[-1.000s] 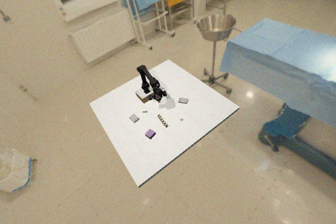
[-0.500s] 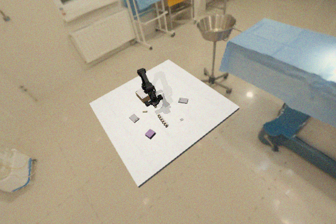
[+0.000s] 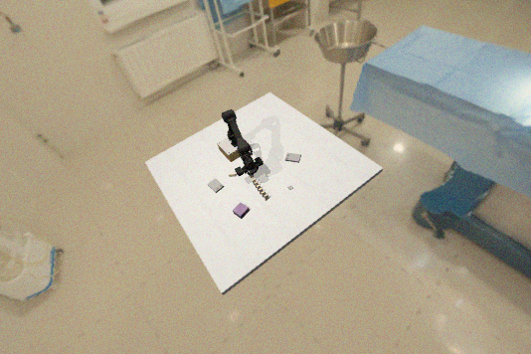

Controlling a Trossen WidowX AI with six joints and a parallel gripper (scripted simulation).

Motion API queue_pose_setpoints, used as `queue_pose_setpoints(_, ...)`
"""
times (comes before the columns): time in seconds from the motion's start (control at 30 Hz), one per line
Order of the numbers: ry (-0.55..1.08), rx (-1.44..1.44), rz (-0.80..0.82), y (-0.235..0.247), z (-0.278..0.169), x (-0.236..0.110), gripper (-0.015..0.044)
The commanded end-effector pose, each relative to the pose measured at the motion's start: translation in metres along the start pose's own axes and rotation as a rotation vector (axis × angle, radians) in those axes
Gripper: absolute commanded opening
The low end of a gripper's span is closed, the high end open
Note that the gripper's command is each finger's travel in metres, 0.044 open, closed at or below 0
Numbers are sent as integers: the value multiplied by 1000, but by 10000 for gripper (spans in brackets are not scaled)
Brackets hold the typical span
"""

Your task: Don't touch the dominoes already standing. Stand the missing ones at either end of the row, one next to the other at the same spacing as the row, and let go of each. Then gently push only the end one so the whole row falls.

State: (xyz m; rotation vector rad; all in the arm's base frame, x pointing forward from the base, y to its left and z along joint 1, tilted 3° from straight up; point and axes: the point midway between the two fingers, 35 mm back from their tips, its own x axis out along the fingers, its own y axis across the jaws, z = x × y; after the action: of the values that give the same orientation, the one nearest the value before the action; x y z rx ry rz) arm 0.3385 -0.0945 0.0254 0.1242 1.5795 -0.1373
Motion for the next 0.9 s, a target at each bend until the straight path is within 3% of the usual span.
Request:
queue_pose_setpoints(0.0, 6, -6, -2, 0, -3, 24, 107)
queue_pose_setpoints(0.17, 6, -6, -2, 0, -8, 49, 107)
queue_pose_setpoints(0.57, 6, -6, -2, 0, -8, 50, 107)
queue_pose_setpoints(0.87, 6, -6, -2, 0, -8, 50, 343)
